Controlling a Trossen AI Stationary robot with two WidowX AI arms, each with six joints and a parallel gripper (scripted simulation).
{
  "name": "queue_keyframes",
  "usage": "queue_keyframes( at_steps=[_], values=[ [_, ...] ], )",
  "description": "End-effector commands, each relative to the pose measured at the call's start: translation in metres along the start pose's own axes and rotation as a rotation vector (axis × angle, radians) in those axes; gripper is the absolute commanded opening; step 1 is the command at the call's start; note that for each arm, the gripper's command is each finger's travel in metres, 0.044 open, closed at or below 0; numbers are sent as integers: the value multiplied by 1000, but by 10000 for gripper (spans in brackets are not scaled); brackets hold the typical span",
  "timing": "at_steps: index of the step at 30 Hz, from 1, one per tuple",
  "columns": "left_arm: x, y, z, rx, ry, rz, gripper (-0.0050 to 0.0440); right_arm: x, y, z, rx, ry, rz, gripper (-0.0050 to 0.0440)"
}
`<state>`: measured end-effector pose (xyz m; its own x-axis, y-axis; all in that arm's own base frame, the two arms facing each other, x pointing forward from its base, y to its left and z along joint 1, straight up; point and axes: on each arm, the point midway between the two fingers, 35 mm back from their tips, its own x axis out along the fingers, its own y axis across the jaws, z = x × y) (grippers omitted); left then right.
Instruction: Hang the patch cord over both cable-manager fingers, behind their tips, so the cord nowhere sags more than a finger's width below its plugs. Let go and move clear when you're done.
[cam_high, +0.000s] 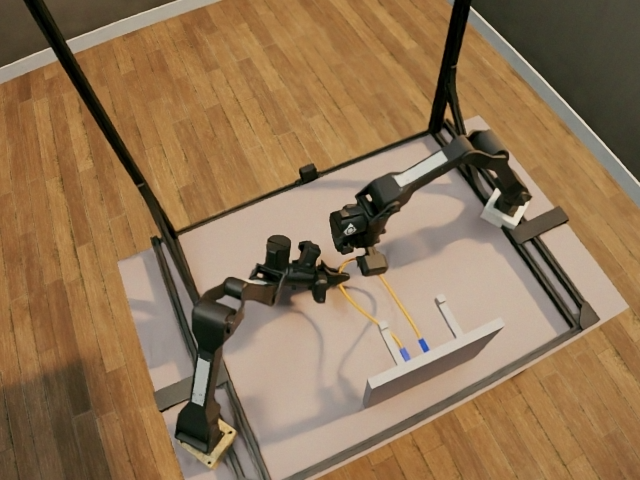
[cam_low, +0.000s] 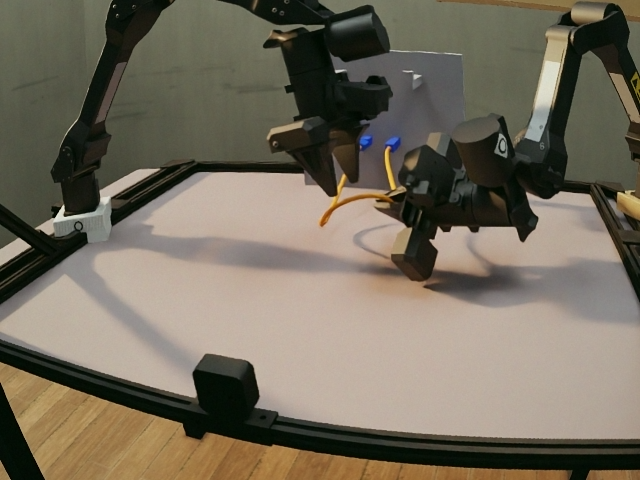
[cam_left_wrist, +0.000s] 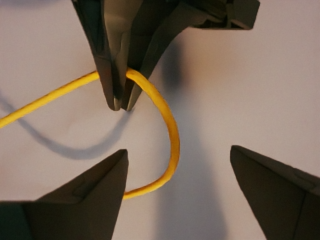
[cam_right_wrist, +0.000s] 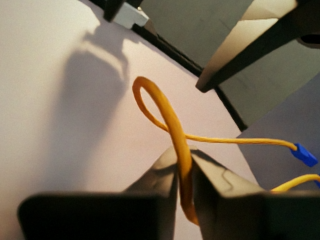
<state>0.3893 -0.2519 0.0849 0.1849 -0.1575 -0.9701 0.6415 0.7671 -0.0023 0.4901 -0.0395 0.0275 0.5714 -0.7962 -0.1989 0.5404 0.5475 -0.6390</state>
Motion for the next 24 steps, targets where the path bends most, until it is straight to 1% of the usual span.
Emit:
queue_keyframes(
  at_steps=[1, 3, 4, 6, 10, 13, 23, 24],
  values=[
    [-33, -2, -1, 4, -44, 5, 380, -1, -5, 12, 27, -14, -3, 25],
    [-43, -4, -5, 4, -44, 5, 428, -1, -5, 12, 27, -14, -3, 25],
    [-48, -5, -8, 4, -44, 5, 440, -1, -5, 12, 27, -14, -3, 25],
    [-48, -5, -8, 4, -44, 5, 440, -1, -5, 12, 27, -14, -3, 25],
    [-68, -7, -19, 2, -43, 6, 440, -1, -5, 12, 27, -14, -3, 25],
    [-77, -8, -25, 1, -42, 6, 440, -1, -5, 12, 27, -14, -3, 25],
    [-84, -10, -31, 1, -38, 6, 440, -1, -5, 12, 27, -14, -3, 25],
    [-89, -11, -34, 1, -37, 5, 440, -1, -5, 12, 27, -14, -3, 25]
  ],
)
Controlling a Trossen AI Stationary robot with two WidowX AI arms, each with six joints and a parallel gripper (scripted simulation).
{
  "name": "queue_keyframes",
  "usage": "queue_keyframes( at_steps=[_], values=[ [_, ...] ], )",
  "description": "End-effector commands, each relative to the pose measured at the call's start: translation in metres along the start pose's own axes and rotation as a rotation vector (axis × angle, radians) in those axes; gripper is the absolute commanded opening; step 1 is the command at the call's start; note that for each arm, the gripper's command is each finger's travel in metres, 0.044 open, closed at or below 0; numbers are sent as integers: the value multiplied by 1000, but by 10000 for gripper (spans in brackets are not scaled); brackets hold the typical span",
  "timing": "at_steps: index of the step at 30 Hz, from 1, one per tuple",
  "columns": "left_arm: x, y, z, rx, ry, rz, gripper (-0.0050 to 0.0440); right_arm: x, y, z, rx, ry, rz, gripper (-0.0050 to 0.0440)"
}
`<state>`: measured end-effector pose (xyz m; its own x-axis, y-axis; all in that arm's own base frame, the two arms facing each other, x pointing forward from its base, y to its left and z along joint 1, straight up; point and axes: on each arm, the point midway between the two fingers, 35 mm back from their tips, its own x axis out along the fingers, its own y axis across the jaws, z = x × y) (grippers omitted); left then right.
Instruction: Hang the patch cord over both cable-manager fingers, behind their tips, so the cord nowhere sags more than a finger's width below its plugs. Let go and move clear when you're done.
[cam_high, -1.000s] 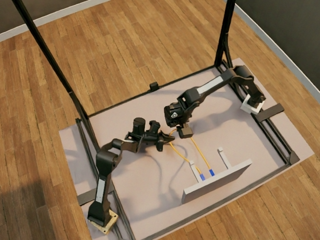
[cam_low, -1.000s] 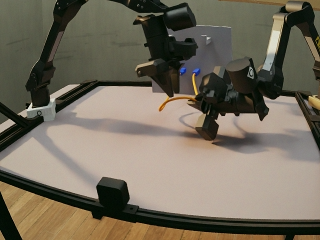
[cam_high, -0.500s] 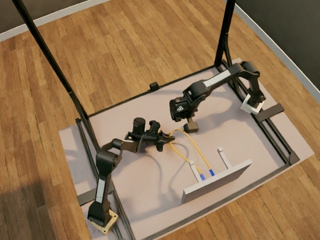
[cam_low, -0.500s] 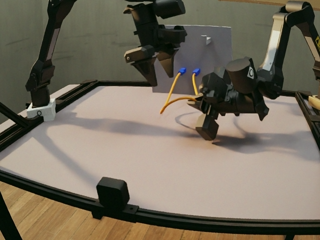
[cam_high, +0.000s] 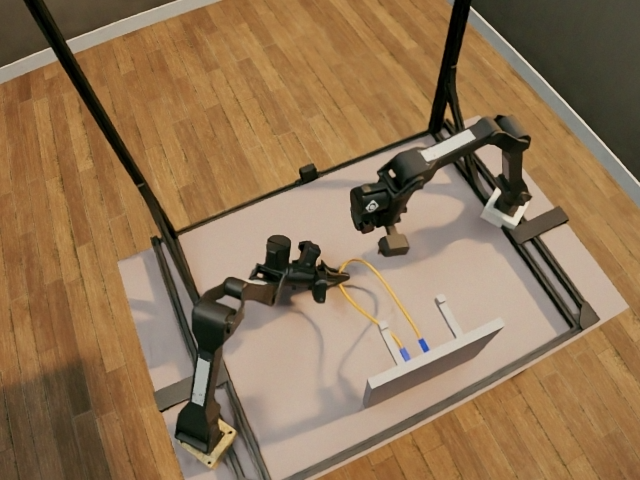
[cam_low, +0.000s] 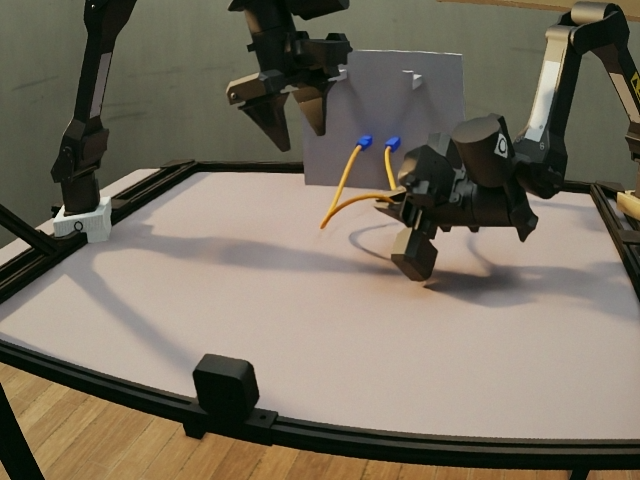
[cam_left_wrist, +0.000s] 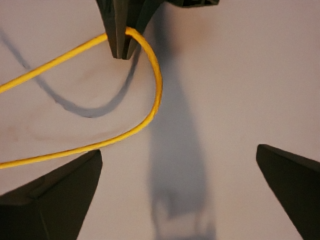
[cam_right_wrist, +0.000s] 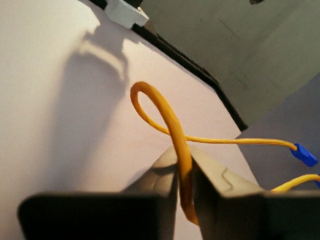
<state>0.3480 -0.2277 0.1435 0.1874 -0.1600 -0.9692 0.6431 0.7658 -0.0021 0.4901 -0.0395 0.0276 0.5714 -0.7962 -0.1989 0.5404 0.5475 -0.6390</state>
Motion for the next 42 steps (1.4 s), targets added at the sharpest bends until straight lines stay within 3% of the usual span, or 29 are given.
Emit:
queue_keyframes(
  at_steps=[1, 14, 42],
  values=[
    [-28, -4, -8, -1, -33, 6, 440, -1, -5, 12, 27, -14, -3, 25],
    [-110, -22, -94, -1, -28, 6, 440, -1, -5, 12, 27, -14, -3, 25],
    [-115, -22, -99, 0, -31, 4, 440, -1, -5, 12, 27, -14, -3, 25]
  ],
)
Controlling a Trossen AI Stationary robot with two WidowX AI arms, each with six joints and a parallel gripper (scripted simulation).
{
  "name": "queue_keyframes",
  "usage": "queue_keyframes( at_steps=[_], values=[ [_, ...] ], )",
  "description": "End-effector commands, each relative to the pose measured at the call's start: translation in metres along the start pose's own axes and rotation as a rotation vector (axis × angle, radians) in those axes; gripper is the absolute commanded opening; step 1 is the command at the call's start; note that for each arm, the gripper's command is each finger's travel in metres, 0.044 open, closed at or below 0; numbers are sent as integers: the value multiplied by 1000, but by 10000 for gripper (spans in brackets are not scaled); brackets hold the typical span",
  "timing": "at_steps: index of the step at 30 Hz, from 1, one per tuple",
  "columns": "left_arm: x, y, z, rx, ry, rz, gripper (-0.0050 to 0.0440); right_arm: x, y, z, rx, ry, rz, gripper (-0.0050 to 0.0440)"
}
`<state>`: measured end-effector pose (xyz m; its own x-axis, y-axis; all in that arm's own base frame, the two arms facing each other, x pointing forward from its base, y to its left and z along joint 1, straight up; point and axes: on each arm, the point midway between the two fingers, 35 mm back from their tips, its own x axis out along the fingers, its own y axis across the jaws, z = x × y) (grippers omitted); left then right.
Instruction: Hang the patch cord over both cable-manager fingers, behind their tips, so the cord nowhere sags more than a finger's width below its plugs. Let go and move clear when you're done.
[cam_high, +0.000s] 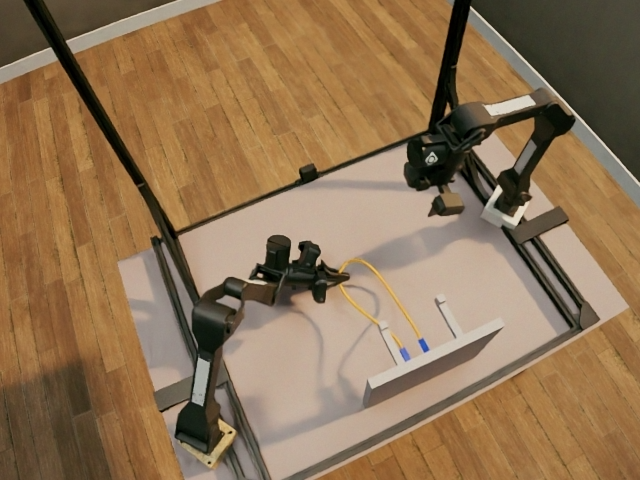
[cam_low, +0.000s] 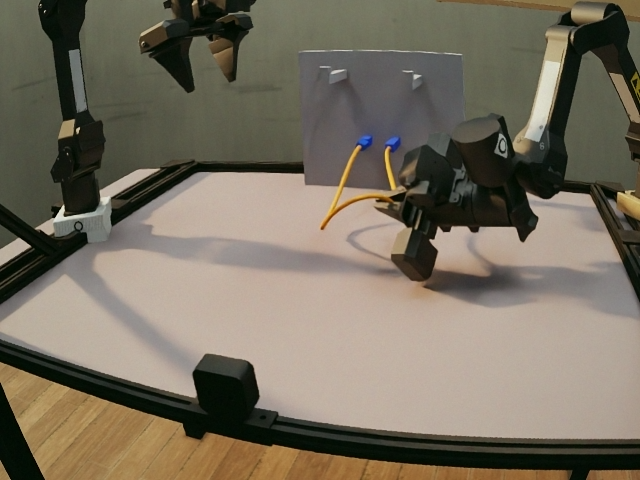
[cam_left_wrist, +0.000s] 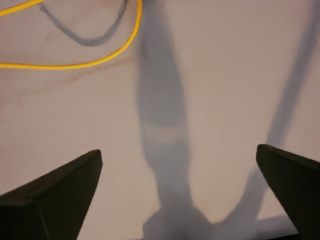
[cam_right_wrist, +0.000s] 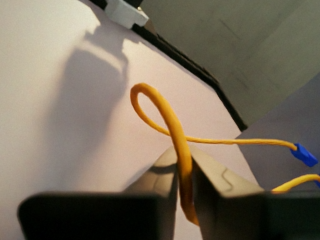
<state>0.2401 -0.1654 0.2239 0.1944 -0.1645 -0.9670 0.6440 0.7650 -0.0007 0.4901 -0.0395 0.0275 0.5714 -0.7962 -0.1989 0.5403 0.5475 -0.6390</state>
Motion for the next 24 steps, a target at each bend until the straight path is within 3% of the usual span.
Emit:
queue_keyframes(
  at_steps=[1, 24],
  values=[
    [-7, 0, 0, -1, -22, 3, 440, -1, -5, 12, 28, -14, -3, 25],
    [-7, 0, 0, -1, -22, 3, 440, 1, -10, 23, 60, -21, -4, 25]
  ],
)
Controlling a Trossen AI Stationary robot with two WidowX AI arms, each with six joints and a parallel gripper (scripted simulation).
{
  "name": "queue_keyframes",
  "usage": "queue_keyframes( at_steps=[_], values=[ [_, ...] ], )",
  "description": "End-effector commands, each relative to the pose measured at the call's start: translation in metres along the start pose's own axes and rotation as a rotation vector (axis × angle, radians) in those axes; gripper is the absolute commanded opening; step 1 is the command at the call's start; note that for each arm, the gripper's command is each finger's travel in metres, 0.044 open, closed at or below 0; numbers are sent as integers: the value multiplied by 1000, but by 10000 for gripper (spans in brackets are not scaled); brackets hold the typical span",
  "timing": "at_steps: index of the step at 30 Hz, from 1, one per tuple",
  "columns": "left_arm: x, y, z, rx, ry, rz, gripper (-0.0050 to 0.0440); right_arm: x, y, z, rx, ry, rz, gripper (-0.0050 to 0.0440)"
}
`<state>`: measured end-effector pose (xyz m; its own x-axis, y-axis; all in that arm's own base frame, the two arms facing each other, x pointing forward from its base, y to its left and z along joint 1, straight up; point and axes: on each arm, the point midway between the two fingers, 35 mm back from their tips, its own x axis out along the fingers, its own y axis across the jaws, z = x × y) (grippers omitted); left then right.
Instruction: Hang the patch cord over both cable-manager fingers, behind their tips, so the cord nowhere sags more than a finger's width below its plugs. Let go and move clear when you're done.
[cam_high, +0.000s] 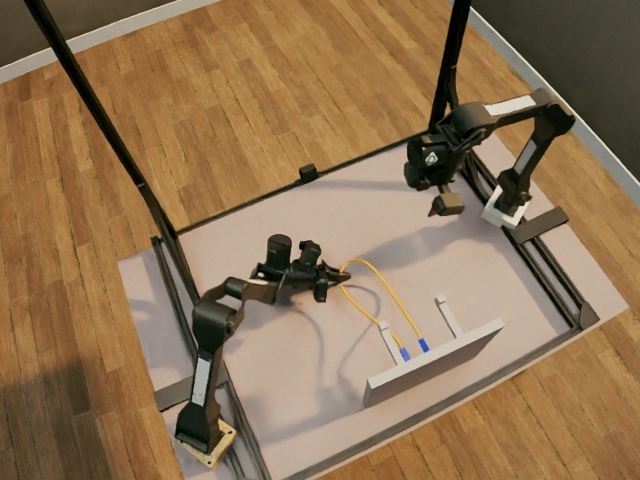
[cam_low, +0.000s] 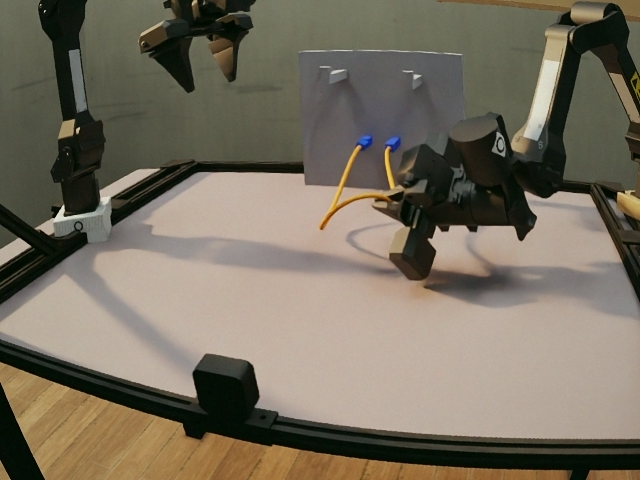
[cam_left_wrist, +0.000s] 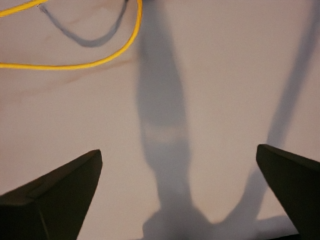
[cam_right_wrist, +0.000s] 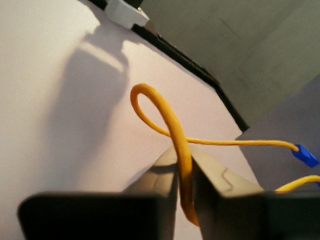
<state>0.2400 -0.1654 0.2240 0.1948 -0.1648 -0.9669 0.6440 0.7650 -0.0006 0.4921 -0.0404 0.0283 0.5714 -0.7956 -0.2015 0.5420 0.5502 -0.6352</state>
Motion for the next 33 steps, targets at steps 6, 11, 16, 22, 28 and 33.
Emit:
queue_keyframes(
  at_steps=[6, 11, 16, 22, 28, 33],
  values=[
    [-7, 0, 0, -1, -22, 3, 440, 0, -11, 24, 61, -23, -6, 25],
    [-7, 0, 0, -1, -22, 3, 440, 1, -11, 24, 64, -21, -5, 25],
    [-7, 0, 0, -1, -22, 3, 440, 3, -12, 25, 69, -20, -5, 25],
    [-7, 0, 0, -1, -22, 3, 440, 4, -13, 26, 72, -18, -4, 25],
    [-7, 0, 0, -1, -22, 3, 440, 6, -14, 28, 78, -15, -3, 25],
    [-7, 0, 0, -1, -22, 3, 440, 7, -14, 29, 84, -13, -2, 25]
  ],
)
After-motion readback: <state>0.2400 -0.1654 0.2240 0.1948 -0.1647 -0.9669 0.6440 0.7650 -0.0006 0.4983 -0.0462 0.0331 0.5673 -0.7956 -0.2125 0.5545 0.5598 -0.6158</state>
